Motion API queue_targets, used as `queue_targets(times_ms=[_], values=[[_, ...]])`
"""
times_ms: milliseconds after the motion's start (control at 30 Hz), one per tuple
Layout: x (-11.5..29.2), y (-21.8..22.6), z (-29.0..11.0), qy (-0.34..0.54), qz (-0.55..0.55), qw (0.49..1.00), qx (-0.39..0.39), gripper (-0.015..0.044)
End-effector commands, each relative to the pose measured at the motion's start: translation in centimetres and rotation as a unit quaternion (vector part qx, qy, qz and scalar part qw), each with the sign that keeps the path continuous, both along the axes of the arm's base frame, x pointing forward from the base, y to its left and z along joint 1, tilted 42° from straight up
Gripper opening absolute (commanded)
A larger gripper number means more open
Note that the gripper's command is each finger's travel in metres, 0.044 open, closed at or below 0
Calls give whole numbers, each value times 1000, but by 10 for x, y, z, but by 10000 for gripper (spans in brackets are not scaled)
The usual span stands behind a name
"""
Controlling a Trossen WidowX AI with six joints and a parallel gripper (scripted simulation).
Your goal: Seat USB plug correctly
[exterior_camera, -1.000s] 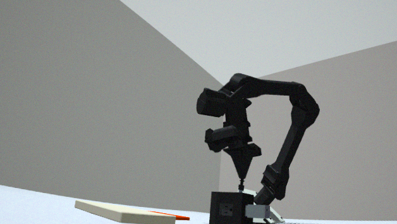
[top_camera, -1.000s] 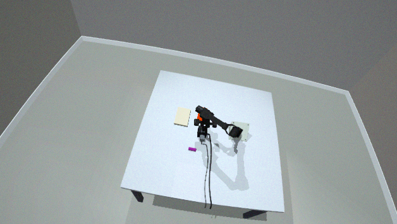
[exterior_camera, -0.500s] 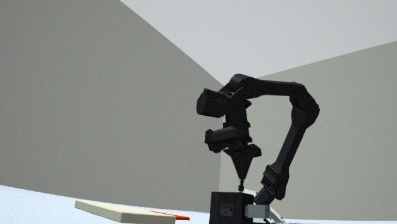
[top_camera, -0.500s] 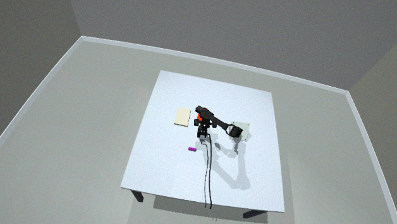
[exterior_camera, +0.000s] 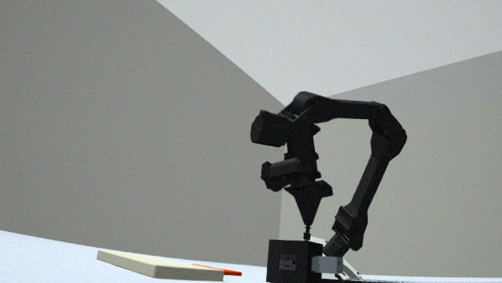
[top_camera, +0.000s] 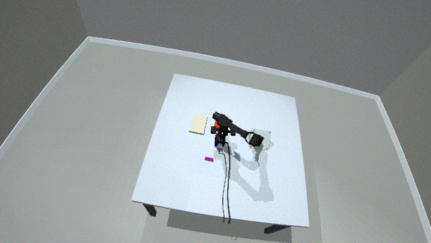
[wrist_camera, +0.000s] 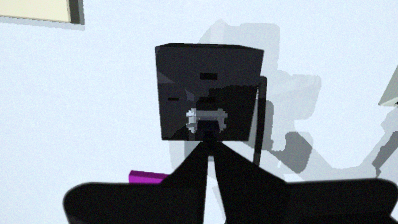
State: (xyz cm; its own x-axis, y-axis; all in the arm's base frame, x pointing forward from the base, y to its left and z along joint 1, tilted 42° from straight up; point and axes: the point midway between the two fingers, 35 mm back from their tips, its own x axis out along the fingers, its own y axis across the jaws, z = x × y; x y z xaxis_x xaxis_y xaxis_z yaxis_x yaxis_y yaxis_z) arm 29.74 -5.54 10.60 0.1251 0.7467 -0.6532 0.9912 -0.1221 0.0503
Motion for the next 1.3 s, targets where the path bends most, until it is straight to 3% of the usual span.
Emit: queue_targets(times_ms=[0, 1267], values=[[1, 1, 0, 1, -2, 1000, 2, 0], [1, 4, -4, 1, -2, 1000, 2, 0]])
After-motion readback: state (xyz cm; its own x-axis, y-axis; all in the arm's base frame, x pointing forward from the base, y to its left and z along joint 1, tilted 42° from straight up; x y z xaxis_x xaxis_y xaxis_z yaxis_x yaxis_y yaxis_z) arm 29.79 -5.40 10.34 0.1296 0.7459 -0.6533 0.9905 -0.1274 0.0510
